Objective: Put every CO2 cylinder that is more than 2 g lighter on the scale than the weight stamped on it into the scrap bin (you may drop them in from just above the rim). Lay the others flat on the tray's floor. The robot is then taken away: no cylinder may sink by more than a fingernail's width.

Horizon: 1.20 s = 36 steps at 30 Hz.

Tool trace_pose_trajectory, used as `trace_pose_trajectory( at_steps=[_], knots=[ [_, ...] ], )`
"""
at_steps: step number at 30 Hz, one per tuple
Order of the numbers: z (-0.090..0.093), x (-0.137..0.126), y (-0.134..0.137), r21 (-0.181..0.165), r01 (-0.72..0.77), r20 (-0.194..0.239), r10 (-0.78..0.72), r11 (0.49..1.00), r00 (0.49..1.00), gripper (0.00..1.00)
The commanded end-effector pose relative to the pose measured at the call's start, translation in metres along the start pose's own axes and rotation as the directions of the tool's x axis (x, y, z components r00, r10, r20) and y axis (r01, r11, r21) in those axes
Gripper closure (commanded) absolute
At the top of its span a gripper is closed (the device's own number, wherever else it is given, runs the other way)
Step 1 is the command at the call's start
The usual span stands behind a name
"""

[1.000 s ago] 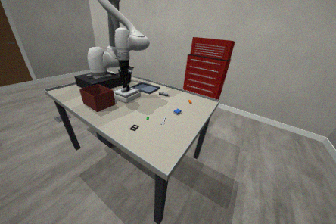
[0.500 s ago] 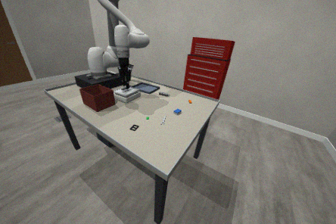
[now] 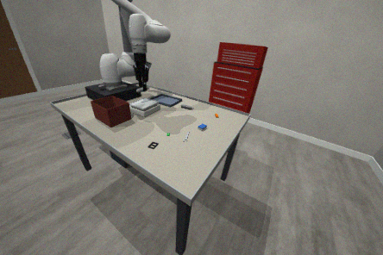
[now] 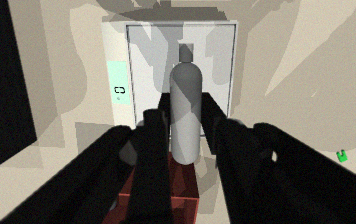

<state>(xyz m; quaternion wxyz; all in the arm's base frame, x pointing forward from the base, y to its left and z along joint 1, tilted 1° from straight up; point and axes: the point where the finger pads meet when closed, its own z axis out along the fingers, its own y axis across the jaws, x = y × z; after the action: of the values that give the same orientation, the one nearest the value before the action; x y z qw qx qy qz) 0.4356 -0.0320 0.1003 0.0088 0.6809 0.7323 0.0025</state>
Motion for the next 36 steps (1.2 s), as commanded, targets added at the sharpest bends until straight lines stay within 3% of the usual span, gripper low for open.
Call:
trace_pose_trajectory(
  at_steps=[1,14,17,19,23,25,27,33,36],
  knots=[
    [-0.017,0.001,0.001,-0.002,0.004,-0.004,-0.004,1.000,1.000,0.90],
    [-0.017,0.002,0.000,0.003,0.004,-0.005,-0.004,1.000,1.000,0.90],
    [-0.017,0.015,0.005,0.003,-0.001,-0.004,0.001,1.000,1.000,0.90],
    [-0.017,0.039,0.011,0.003,0.001,-0.003,-0.001,1.000,1.000,0.90],
    [-0.017,0.115,0.019,0.003,0.008,0.001,-0.008,1.000,1.000,0.90],
    [-0.017,0.115,0.019,0.003,0.008,0.001,-0.008,1.000,1.000,0.90],
    [-0.018,0.167,0.018,0.003,0.010,0.001,-0.010,1.000,1.000,0.90],
    [-0.018,0.265,0.000,0.001,0.014,0.001,-0.014,1.000,1.000,0.90],
    [-0.018,0.271,-0.002,0.001,0.014,0.001,-0.014,1.000,1.000,0.90]
  ],
)
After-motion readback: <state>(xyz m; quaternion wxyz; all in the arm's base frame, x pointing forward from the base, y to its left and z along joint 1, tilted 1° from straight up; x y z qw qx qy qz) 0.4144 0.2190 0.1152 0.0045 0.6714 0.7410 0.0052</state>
